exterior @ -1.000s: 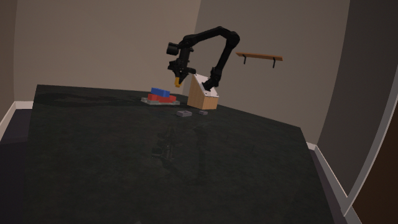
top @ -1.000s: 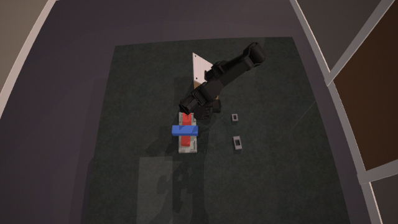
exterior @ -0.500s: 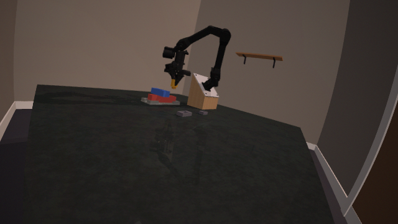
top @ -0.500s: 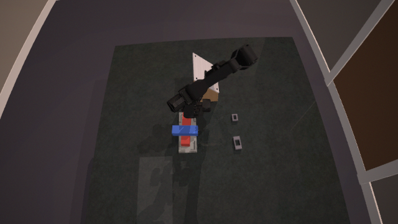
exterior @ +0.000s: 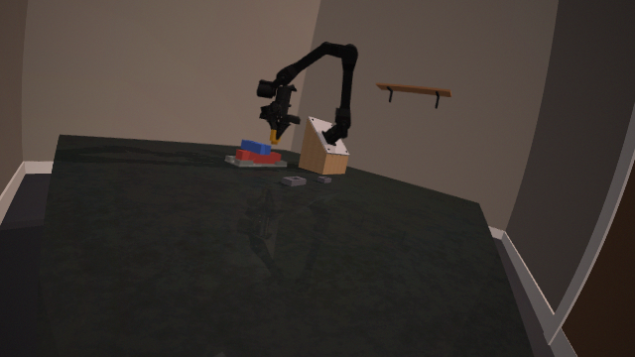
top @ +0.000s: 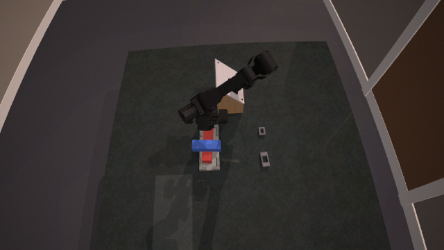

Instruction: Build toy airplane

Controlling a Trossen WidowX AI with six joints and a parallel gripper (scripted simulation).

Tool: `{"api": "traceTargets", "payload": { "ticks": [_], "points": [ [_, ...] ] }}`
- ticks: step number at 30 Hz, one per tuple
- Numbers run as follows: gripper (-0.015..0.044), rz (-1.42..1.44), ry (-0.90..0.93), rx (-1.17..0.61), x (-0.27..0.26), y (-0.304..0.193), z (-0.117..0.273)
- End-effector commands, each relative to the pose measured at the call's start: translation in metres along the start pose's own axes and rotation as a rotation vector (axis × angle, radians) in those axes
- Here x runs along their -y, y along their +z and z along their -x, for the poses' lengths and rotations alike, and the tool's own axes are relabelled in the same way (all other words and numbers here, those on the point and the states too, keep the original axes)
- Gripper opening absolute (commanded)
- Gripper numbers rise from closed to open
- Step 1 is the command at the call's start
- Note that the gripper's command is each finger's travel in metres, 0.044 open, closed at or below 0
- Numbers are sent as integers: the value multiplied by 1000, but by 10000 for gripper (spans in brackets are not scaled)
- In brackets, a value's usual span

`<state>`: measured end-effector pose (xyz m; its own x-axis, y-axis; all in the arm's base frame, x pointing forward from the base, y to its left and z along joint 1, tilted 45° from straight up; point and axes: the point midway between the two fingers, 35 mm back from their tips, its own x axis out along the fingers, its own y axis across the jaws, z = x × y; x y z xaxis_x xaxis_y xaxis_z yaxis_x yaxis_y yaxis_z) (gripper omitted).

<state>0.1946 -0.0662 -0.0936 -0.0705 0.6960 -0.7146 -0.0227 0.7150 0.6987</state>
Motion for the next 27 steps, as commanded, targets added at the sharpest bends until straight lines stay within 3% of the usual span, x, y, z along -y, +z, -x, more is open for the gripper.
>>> {"api": "traceTargets", "payload": {
  "ticks": [1,27],
  "points": [
    [67,2,-3,-4,3,-1,-1],
    [67,2,-3,-4,4,-1,-8]
  ]
}}
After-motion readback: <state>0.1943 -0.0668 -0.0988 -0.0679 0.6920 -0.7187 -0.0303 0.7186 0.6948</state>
